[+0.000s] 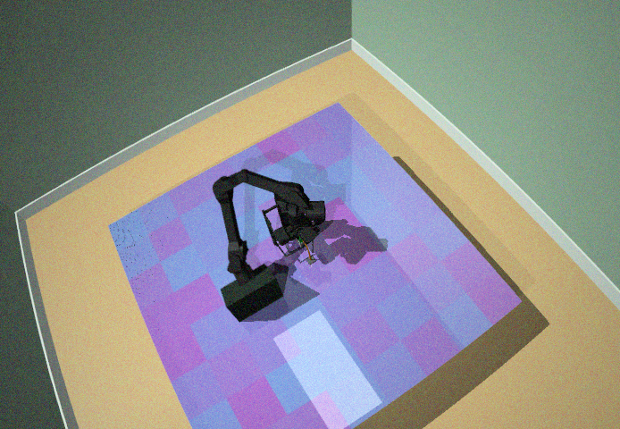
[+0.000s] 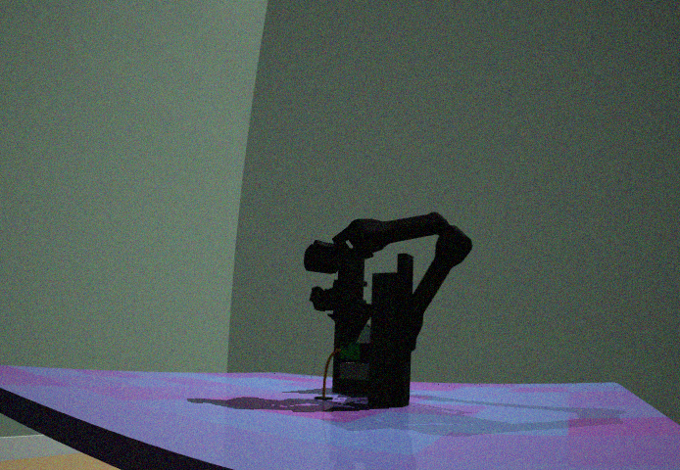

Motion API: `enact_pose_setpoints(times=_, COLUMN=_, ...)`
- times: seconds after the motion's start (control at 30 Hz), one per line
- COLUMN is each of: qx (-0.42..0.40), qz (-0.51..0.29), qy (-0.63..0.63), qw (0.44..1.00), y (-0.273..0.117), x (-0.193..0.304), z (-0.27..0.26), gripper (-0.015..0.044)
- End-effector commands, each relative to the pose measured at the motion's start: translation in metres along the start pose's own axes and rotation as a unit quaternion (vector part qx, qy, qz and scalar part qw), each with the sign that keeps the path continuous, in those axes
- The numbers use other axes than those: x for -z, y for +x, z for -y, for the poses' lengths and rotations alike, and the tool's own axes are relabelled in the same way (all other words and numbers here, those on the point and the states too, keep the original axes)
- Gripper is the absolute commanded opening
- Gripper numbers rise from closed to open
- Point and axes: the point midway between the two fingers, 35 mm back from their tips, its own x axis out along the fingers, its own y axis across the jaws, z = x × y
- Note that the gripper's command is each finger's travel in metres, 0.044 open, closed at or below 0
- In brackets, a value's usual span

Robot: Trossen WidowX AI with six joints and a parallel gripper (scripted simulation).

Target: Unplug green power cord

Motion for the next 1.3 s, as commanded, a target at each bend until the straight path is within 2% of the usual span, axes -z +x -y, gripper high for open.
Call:
enact_pose_setpoints(times=0.0, qx=0.0, qz=0.0, qy=0.0, qw=1.0, y=0.0, x=-0.002, z=0.0, gripper=0.0)
enact_pose_setpoints(times=1.07, qx=-0.001, qz=0.001, qy=0.001, qw=1.0, y=-0.005, x=-0.053, z=0.0, gripper=0.0)
enact_pose_setpoints(times=1.27, qx=-0.001, qz=-0.002, qy=0.002, qw=1.0, y=-0.003, x=-0.048, z=0.0, gripper=0.0157)
